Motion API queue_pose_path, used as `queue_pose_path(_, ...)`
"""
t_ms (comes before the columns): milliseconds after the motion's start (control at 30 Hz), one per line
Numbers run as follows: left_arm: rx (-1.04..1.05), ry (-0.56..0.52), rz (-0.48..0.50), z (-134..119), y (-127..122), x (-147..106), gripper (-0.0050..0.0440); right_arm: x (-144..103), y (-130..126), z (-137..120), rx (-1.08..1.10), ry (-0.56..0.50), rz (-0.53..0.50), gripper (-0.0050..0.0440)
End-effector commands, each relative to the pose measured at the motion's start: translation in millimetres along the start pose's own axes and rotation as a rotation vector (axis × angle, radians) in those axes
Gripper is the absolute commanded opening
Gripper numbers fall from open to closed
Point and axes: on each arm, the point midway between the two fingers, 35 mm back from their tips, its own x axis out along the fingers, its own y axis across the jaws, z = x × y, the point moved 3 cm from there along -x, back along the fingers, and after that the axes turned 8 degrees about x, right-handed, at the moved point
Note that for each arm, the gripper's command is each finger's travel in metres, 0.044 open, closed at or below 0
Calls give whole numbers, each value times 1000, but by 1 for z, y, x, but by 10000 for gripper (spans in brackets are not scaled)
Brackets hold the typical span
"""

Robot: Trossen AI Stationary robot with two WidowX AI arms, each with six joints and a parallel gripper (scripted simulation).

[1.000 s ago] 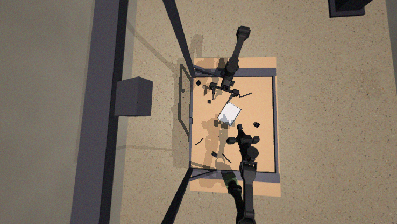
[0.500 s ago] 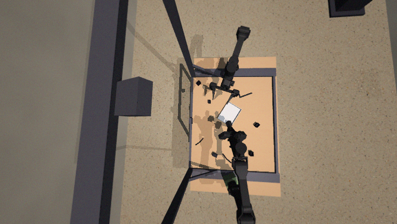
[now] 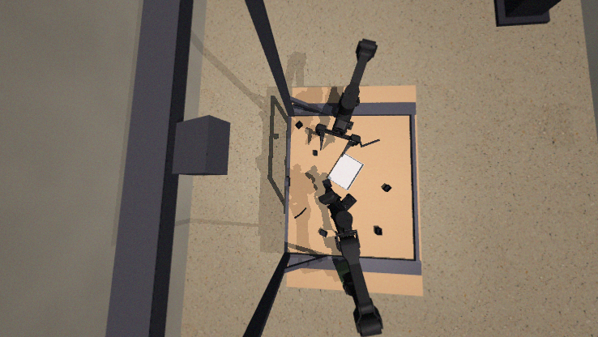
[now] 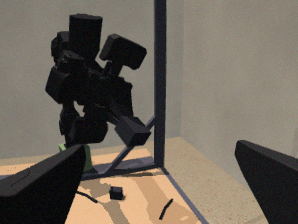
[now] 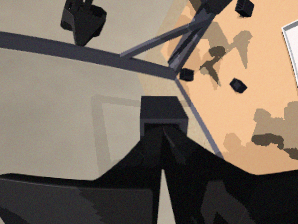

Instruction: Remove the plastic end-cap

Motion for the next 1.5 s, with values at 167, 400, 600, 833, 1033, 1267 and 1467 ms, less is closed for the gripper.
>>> queue_pose_path(167, 6, -15, 1, 6, 1, -1, 440, 9, 19, -29, 243, 46, 37, 0)
queue_pose_path(400, 6, -15, 1, 6, 1, -1, 440, 19, 29, -66, 515, 113, 39, 0)
queue_pose_path(600, 6, -15, 1, 6, 1, -1, 440, 25, 37, -99, 750, 170, 28, 0)
queue_pose_path(833, 6, -15, 1, 6, 1, -1, 440, 29, 43, -129, 945, 223, 6, 0)
queue_pose_path(1033, 6, -15, 1, 6, 1, -1, 440, 30, 46, -147, 1084, 249, -14, 0)
queue_pose_path(1267, 6, -15, 1, 6, 1, -1, 440, 30, 46, -144, 1063, 248, -9, 0)
queue_pose_path(1467, 6, -19, 2, 8, 1, -1, 440, 29, 46, -144, 1067, 249, -8, 0)
